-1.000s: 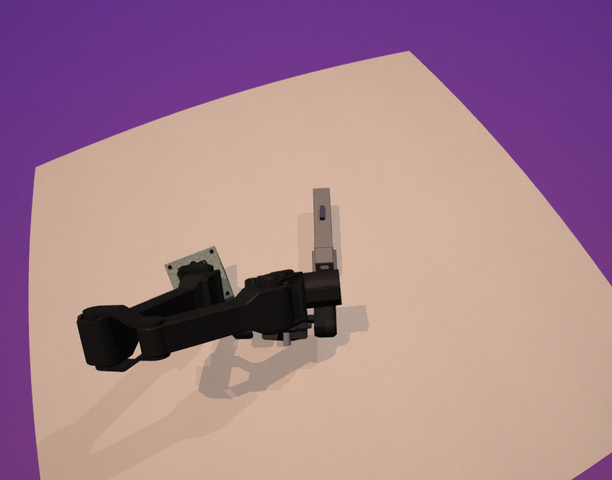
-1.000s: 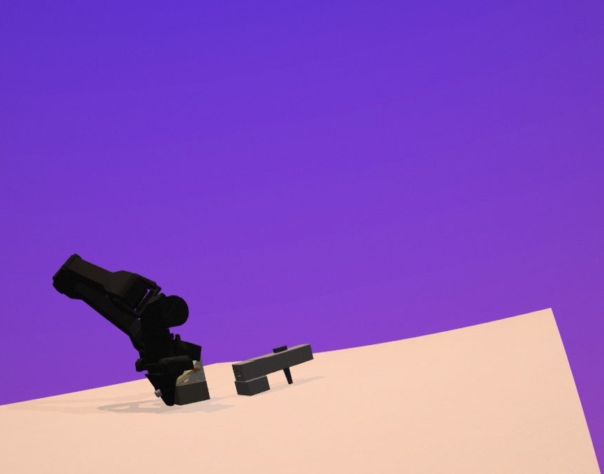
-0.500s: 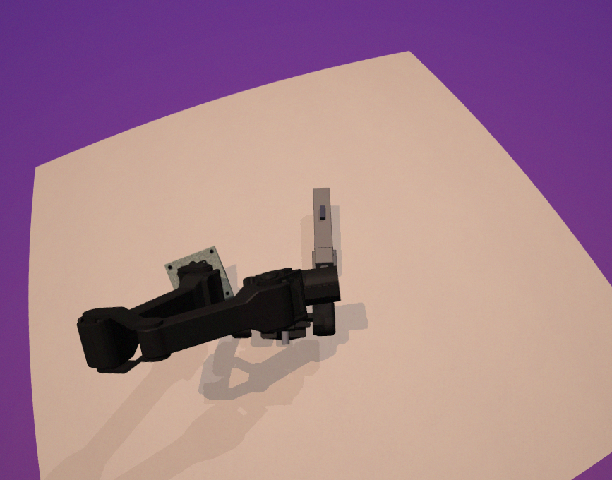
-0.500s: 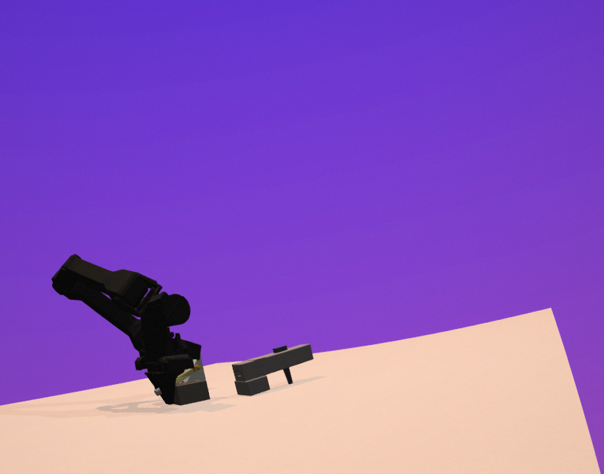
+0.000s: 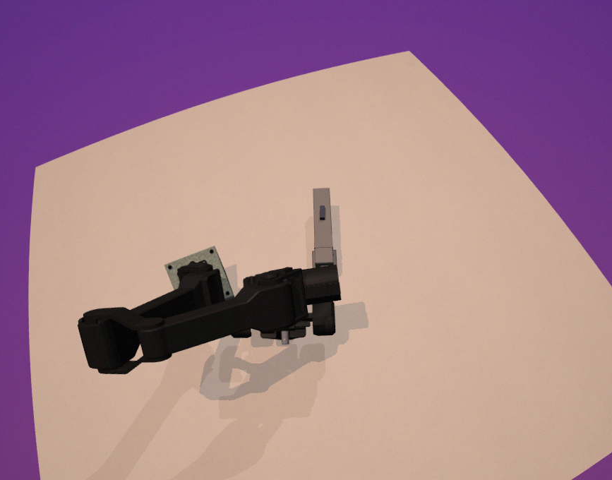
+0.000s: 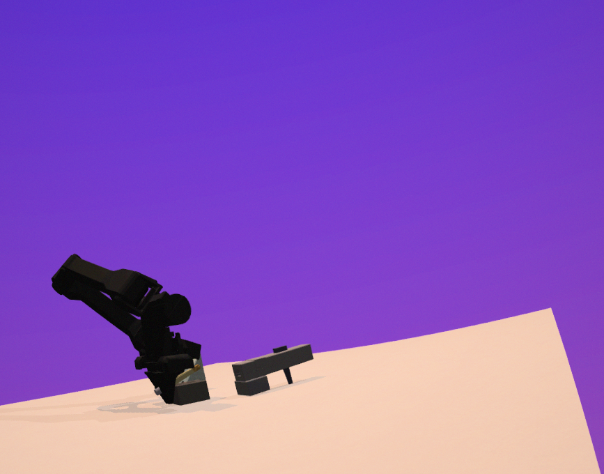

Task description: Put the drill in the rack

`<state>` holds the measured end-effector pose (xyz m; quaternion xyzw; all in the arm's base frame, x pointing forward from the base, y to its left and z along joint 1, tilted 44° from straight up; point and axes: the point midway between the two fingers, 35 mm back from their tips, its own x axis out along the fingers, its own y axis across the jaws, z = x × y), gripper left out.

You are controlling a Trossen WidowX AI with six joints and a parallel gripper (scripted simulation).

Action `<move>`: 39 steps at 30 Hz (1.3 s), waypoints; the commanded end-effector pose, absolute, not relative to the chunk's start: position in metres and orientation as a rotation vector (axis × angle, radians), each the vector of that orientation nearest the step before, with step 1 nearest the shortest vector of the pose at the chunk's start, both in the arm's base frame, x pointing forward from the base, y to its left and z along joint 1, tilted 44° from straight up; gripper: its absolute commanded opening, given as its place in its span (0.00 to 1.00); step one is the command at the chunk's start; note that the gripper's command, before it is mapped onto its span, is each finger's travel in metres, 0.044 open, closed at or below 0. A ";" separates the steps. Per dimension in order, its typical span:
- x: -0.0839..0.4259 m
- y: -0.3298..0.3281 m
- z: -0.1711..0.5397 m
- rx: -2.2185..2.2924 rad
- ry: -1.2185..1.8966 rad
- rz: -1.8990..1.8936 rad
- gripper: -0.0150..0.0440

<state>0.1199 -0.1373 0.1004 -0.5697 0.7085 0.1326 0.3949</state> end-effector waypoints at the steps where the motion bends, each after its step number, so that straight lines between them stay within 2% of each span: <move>1: 0.123 -0.137 0.102 -1.440 1.783 0.338 0.25; 39: 0.123 -0.138 0.102 -1.440 1.783 0.338 0.25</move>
